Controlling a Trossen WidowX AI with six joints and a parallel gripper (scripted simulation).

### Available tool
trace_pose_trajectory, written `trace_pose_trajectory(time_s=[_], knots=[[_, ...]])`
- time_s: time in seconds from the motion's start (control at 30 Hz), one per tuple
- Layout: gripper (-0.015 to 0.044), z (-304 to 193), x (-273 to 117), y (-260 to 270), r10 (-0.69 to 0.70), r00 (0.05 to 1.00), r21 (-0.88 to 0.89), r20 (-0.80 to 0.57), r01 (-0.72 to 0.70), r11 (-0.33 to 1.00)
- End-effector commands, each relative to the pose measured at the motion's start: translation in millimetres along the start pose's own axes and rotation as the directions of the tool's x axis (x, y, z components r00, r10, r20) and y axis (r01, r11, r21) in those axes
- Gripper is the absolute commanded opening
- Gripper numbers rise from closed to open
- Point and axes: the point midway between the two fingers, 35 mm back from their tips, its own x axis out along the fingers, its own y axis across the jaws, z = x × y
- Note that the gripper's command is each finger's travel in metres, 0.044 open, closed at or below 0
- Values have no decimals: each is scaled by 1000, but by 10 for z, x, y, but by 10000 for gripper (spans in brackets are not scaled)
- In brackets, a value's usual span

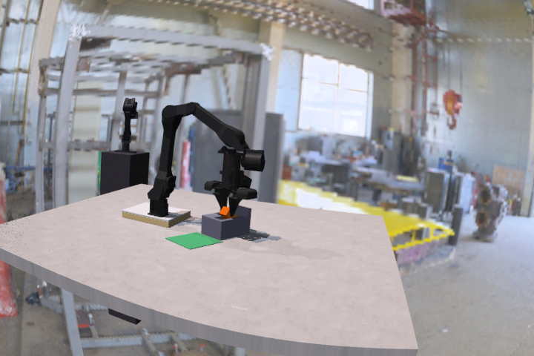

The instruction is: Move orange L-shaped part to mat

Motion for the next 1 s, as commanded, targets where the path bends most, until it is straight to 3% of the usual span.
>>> trace_pose_trajectory(time_s=[0.0, 0.97], knots=[[0, 2, -8, -5, -3, 1000, 0, 1, 3, 1000], [0, -4, -395, -3, 1, 1000, -3, -5, -1, 1000]])
